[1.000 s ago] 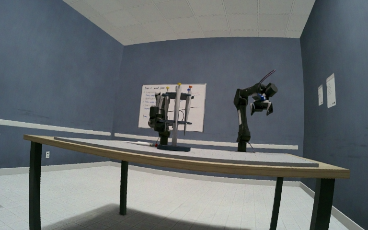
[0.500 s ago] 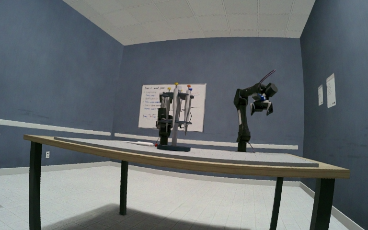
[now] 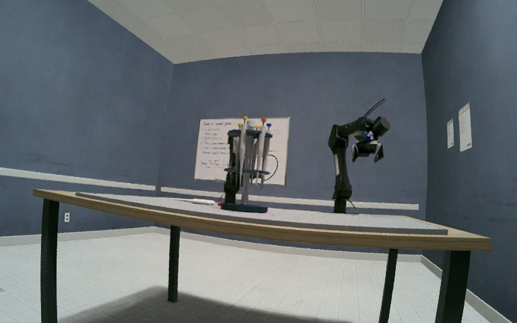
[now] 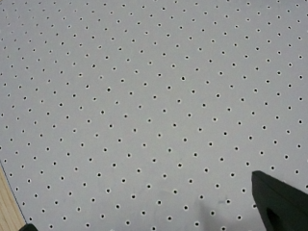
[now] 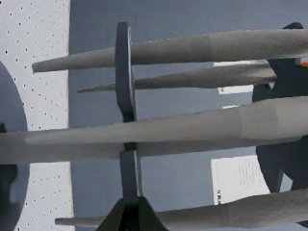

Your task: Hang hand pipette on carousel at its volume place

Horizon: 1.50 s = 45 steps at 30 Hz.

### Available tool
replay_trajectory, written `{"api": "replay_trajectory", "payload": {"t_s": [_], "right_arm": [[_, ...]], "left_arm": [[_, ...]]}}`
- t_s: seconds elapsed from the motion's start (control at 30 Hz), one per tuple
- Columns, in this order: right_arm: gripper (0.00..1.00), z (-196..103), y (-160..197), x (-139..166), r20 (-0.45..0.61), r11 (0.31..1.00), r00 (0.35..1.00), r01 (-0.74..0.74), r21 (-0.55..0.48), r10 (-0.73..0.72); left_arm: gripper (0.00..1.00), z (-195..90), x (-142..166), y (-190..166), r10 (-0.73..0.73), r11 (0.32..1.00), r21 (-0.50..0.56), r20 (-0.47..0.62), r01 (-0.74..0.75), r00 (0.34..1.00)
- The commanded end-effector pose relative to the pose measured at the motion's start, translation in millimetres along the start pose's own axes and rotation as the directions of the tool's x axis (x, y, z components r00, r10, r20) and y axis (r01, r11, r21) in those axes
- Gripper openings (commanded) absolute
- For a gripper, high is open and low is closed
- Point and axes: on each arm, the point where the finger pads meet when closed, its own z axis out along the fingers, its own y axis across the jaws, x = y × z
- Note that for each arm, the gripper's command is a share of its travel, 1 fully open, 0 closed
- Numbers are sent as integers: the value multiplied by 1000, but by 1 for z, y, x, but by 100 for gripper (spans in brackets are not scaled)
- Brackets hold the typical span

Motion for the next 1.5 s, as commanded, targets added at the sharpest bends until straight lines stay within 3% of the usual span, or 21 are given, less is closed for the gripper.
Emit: {"api": "replay_trajectory", "payload": {"t_s": [0.0, 0.6, 0.63, 1.33, 1.47], "right_arm": [[0, -5, -9, 2, -67, 1000, 998, -6, 20, 7], [0, 0, -7, 3, -78, 1000, 997, -1, 16, 3], [49, 1, -11, 3, -84, 1000, 996, -5, 25, 7], [49, 0, -7, 3, -78, 1000, 997, -1, 16, 3], [49, -15, -10, 0, -79, 1000, 997, -5, 26, 8]], "left_arm": [[100, -5, -9, 2, 24, 1000, -10, 32, -23, 999], [100, -5, -9, 2, 24, 1000, -10, 32, -23, 999], [100, -5, -9, 2, 24, 1000, -10, 32, -23, 999], [100, -5, -9, 2, 24, 1000, -10, 32, -23, 999], [100, -5, -9, 2, 24, 1000, -10, 32, -23, 999]]}}
